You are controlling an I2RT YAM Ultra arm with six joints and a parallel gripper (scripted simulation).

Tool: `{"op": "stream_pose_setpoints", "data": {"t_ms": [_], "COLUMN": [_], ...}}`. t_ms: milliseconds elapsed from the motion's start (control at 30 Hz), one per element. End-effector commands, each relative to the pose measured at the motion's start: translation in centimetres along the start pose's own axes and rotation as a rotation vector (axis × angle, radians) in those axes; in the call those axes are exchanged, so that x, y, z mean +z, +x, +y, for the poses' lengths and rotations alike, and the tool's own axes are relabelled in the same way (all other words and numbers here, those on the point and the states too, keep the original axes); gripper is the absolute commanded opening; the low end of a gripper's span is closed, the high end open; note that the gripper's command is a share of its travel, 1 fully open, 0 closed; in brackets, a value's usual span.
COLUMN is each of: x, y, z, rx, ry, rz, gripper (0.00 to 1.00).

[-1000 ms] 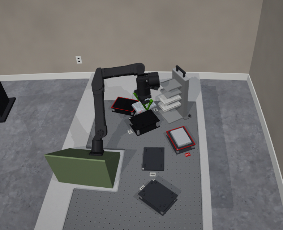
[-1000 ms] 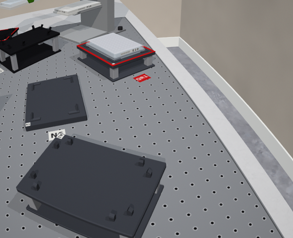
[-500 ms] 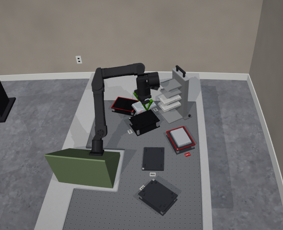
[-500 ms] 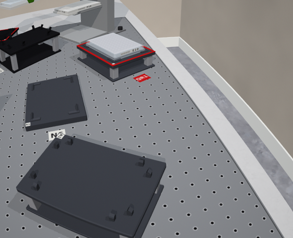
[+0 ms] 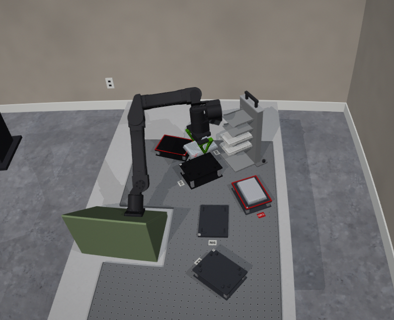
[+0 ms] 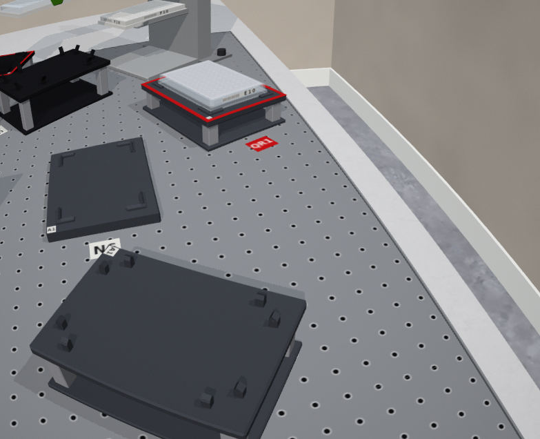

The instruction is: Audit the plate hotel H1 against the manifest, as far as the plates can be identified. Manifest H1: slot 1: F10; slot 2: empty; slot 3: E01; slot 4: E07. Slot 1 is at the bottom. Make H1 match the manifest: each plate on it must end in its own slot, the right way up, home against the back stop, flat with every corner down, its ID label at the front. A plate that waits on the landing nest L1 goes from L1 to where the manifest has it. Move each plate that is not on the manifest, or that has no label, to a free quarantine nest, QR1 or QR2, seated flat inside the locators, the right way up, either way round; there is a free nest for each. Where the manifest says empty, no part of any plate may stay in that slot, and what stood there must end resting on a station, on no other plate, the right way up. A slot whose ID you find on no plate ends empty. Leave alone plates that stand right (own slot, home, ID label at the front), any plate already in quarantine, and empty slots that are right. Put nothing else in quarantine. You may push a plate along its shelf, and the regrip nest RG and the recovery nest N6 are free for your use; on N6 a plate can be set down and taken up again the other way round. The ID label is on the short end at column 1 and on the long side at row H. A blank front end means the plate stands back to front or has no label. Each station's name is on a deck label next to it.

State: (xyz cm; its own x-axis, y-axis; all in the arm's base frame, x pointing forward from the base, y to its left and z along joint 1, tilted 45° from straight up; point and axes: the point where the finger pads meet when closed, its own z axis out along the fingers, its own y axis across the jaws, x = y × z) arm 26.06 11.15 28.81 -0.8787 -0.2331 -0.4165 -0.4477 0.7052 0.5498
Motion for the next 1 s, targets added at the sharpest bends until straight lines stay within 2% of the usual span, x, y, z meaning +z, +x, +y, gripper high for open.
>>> {"op": "stream_pose_setpoints", "data": {"t_ms": [0, 33, 100, 133, 167, 267, 300, 367, 400, 433, 500, 533, 700, 967], "x": [-2.0, -1.8, -1.9, -2.2, -2.5, -3.2, -3.3, -2.8, -2.9, -2.6, -2.6, -2.4, -1.0, 1.1], "y": [0.9, 0.9, 1.0, 1.2, 1.5, 2.9, 3.3, 3.3, 2.5, 2.8, 2.8, 3.0, 3.4, 3.2], "z": [7.1, 8.3, 12.4, 14.8, 16.7, 21.0, 22.0, 22.1, 22.8, 22.5, 22.5, 22.4, 22.1, 22.1], "rx": [-0.291, -0.36, -0.549, -0.652, -0.726, -0.905, -0.964, -1.115, -1.219, -1.304, -1.304, -1.457, -1.708, -2.151], "ry": [-0.002, 0.004, -0.011, -0.021, -0.05, -0.063, -0.086, -0.092, -0.116, -0.137, -0.137, -0.126, -0.096, -0.038], "rz": [-0.014, -0.001, 0.007, 0.004, -0.011, -0.022, -0.029, -0.026, -0.05, -0.059, -0.059, -0.087, -0.041, -0.034], "gripper": [0.86, 0.86, 0.86, 0.86, 0.86, 0.86, 0.86, 0.86, 0.86, 0.86, 0.86, 0.86, 0.86, 0.86]}}
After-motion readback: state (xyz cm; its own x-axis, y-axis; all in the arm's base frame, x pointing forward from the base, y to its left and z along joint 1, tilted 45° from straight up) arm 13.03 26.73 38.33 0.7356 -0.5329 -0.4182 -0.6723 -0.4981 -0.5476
